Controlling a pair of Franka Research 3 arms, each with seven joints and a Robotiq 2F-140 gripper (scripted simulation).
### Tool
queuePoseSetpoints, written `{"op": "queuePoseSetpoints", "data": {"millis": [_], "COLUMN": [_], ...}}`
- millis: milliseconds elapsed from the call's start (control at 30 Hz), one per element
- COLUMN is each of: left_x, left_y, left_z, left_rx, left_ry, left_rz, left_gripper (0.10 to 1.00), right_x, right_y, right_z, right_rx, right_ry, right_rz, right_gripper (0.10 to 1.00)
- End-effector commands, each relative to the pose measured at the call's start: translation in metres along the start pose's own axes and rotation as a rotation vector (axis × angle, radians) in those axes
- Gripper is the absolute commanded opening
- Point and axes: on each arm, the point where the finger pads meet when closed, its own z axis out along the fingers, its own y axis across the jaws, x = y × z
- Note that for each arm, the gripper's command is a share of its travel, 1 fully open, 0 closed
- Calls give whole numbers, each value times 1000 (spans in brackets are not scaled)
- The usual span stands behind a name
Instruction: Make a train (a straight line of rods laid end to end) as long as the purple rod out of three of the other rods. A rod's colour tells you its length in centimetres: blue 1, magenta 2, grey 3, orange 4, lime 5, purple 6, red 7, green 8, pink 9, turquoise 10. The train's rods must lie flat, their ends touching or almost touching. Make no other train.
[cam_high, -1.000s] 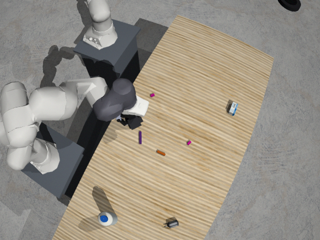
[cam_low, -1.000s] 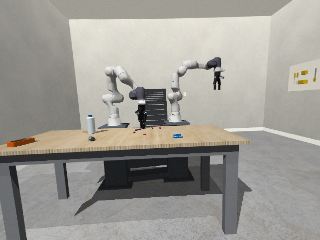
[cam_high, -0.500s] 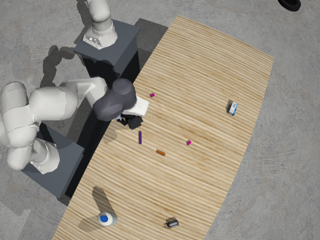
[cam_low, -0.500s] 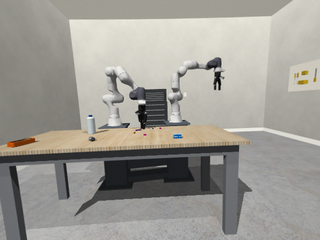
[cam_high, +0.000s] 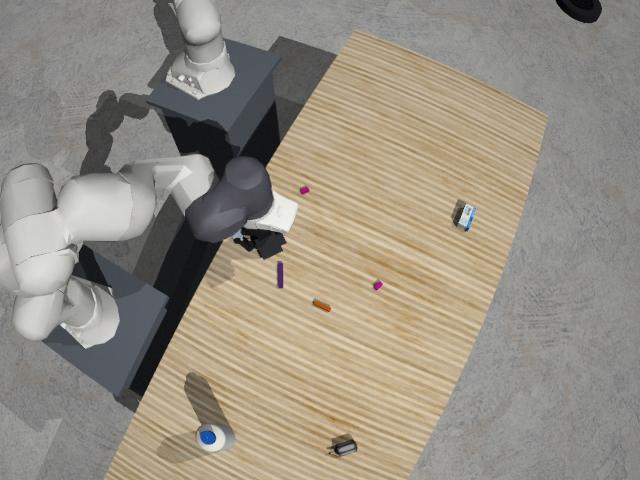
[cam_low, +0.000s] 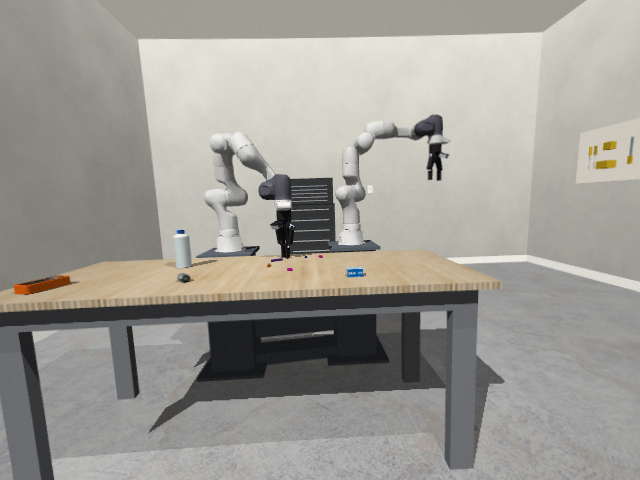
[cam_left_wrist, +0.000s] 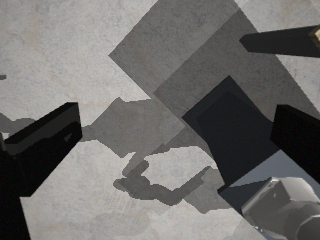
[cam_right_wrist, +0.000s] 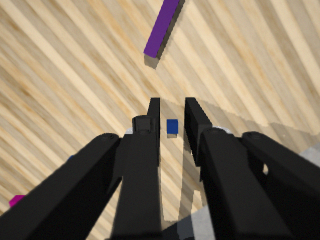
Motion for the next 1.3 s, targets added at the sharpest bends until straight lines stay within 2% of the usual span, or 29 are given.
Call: {"op": "queuePoseSetpoints", "data": {"millis": [0,233,267,1267], "left_x": [-1,-1,-1,-1], "left_y": [1,1,1,1], "left_z": [0,0,0,0], "left_rx": [0,0,0,0], "left_ry": [-4,-4,-4,-4], "left_rz": [4,4,4,4], "left_gripper": [1000,1000,1000,1000], "right_x": [0,0,0,0], "right_y": [1,1,1,1], "right_z": [1,1,1,1], "right_rx": [-1,-1,-1,-1], "right_ry": [-1,-1,-1,-1], "right_rz": [2,2,2,2], "right_gripper": [231,231,124,124]}}
